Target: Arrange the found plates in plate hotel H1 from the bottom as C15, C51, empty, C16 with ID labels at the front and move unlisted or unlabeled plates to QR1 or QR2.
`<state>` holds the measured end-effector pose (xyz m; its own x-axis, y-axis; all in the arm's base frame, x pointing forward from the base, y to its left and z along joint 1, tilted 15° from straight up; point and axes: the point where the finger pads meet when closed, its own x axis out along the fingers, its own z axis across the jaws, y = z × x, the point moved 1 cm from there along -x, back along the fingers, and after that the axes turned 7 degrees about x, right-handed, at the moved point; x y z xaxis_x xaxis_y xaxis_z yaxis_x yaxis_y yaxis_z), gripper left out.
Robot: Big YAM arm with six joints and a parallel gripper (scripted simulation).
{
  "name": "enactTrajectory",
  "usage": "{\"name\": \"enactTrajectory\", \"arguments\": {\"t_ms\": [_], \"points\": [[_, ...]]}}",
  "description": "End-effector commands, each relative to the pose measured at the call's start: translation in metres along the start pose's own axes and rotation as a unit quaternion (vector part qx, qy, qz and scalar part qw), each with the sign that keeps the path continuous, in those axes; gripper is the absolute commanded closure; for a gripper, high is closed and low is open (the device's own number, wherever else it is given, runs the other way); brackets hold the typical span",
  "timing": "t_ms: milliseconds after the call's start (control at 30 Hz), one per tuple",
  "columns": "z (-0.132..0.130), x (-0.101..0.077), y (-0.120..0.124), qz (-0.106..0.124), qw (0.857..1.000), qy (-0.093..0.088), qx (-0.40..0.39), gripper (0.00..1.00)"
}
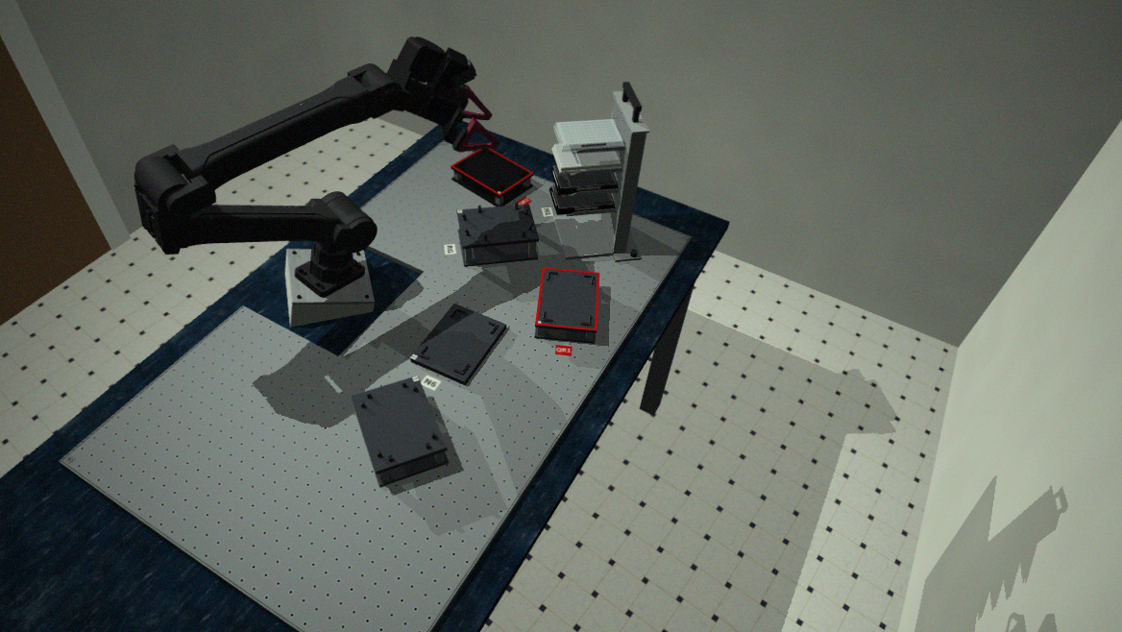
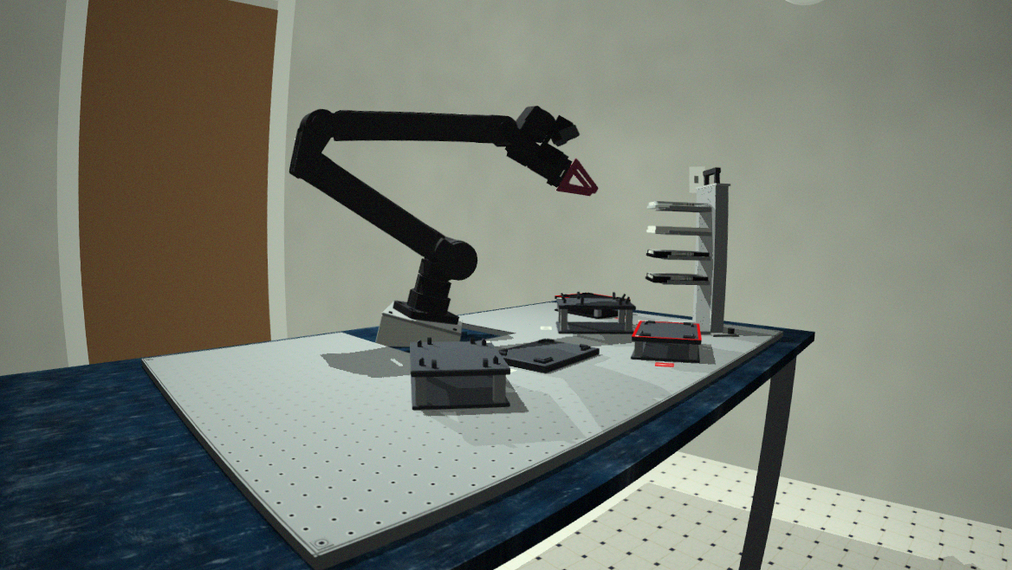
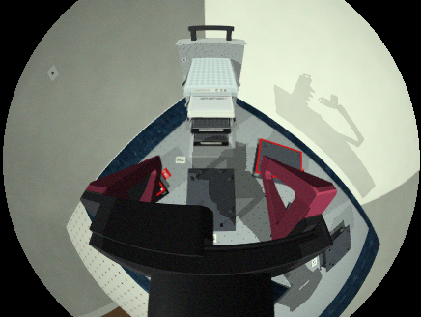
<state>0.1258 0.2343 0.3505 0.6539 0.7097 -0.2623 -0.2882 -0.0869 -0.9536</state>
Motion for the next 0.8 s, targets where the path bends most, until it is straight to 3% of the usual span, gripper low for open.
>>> {"name": "enactTrajectory", "arguments": {"t_ms": [0, 267, 333, 367, 400, 767], "points": [[0.008, -0.015, -0.038, -0.022, 0.999, -0.011, 0.020, 0.00], [0.009, -0.026, -0.056, -0.022, 0.999, -0.011, 0.021, 0.00], [0.005, -0.021, -0.044, -0.019, 1.000, -0.006, 0.014, 0.00], [0.004, -0.014, -0.028, -0.003, 1.000, 0.001, 0.008, 0.00], [0.005, -0.021, -0.044, -0.019, 1.000, -0.006, 0.014, 0.00], [0.005, -0.021, -0.044, -0.019, 1.000, -0.006, 0.014, 0.00]]}}
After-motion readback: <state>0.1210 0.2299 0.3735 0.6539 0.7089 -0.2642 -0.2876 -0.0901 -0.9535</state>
